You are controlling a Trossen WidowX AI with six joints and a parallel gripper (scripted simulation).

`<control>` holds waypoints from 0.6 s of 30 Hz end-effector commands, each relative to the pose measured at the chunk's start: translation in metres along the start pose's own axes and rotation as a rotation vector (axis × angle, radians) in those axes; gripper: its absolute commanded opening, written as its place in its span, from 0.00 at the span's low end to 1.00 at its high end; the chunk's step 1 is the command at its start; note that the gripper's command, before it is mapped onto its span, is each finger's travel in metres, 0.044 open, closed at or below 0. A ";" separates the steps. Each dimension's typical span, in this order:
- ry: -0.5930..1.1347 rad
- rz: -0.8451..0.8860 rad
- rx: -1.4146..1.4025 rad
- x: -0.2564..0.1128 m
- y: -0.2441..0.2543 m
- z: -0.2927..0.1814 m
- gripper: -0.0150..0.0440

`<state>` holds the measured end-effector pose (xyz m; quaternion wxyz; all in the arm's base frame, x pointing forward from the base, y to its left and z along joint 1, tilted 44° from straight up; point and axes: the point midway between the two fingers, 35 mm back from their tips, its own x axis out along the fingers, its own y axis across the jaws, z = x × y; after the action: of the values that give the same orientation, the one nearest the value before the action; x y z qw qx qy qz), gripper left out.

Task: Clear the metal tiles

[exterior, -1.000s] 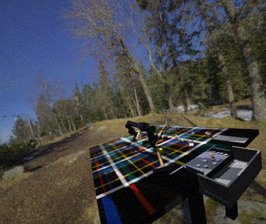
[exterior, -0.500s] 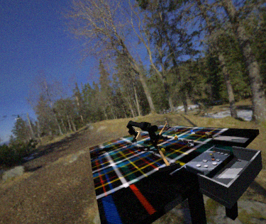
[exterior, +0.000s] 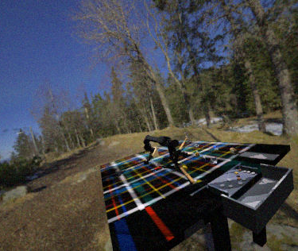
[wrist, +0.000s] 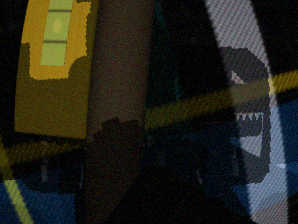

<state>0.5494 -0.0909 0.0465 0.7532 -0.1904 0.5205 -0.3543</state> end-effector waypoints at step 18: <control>-0.049 0.010 0.027 -0.047 -0.004 0.013 0.25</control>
<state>0.5508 -0.0632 0.0735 0.7677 -0.1802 0.5024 -0.3546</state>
